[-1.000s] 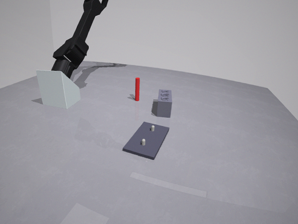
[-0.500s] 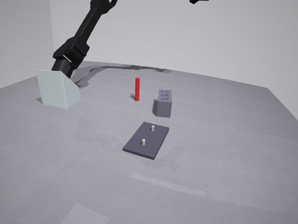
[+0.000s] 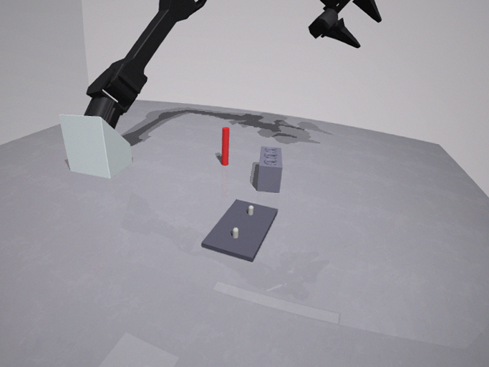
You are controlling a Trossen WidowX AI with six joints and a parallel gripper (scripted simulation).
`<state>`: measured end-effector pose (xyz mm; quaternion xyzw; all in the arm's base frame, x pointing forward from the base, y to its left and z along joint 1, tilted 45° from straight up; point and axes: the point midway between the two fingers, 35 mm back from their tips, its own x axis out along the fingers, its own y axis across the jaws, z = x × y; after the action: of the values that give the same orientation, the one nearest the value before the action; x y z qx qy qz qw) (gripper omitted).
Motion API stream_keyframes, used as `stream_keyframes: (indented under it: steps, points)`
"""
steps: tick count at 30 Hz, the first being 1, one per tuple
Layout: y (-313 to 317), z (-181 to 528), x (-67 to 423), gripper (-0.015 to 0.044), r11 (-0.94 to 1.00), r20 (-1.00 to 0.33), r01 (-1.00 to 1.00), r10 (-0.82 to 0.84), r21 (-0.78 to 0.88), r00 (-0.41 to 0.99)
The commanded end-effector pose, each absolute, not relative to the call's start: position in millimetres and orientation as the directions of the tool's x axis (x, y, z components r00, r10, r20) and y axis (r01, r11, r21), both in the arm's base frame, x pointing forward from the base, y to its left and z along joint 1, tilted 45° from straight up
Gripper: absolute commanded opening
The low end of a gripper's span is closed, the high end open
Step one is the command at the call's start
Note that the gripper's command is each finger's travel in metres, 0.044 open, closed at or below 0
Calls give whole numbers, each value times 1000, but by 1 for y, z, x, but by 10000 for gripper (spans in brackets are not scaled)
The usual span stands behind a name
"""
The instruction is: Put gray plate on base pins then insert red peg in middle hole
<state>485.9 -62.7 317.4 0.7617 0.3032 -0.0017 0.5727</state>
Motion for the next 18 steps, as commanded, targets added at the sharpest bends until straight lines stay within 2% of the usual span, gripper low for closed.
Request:
stream_keyframes:
  steps: [1, 9, 14, 18]
  points:
    - [-68, 242, 471, 440, -138, -540, 669, 483, 730, 689]
    - [-63, 153, 412, 440, -74, -724, 912, 584, 404, 368]
    - [-54, 121, 362, 440, -5, -724, 987, 679, 163, 122]
    - [-53, 116, 351, 440, 12, -712, 993, 698, 117, 76]
